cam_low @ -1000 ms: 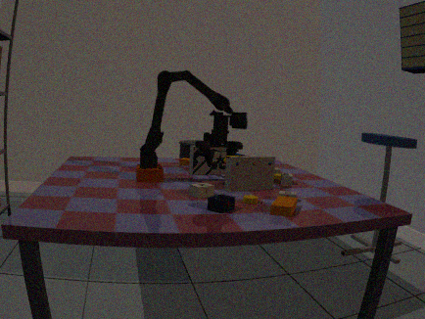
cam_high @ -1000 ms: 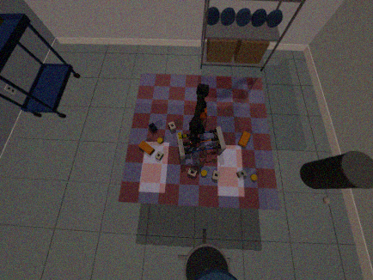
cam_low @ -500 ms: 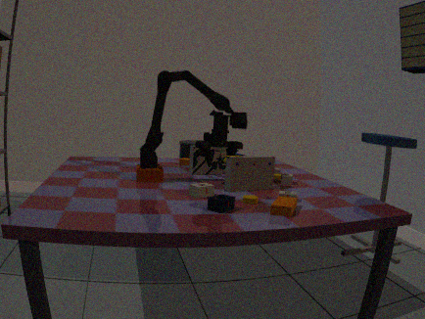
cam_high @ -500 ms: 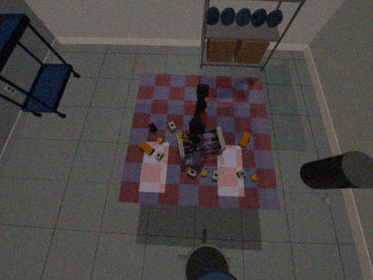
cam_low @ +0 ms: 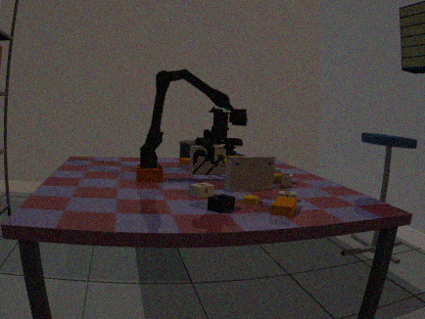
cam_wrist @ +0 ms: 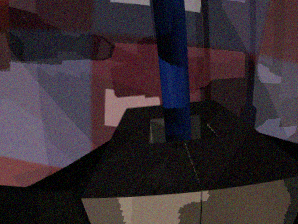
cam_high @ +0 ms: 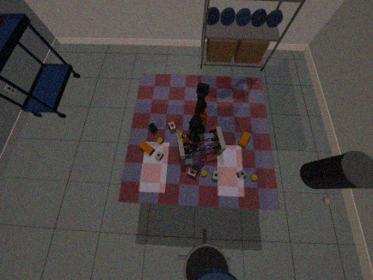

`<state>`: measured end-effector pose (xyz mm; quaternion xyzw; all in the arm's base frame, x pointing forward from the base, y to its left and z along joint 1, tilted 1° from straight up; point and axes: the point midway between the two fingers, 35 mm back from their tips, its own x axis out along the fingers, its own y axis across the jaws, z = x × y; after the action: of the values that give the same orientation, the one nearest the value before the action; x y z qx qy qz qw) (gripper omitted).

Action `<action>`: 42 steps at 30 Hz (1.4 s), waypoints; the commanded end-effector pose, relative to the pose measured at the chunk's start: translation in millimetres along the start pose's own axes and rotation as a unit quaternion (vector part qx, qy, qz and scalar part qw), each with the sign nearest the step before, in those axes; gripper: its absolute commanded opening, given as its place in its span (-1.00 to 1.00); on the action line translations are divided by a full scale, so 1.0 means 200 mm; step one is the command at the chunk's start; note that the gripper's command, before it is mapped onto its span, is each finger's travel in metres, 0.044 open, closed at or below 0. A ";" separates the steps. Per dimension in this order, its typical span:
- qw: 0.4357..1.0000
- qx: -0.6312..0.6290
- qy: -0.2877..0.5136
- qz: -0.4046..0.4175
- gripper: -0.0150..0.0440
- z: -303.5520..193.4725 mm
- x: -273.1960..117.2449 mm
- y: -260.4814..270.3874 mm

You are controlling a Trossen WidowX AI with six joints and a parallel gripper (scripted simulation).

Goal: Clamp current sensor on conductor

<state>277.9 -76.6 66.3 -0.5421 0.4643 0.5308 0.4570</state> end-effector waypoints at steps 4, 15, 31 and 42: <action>1.000 0.000 0.000 0.001 -0.49 0.00 0.00 0.00; 1.000 0.000 0.000 0.001 0.22 0.00 0.00 0.00; 1.000 0.000 0.000 0.000 0.38 0.00 0.00 0.00; 1.000 0.000 0.000 0.000 -0.08 0.00 0.00 0.00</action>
<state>277.7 -76.7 66.5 -0.5423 0.4643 0.5305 0.4571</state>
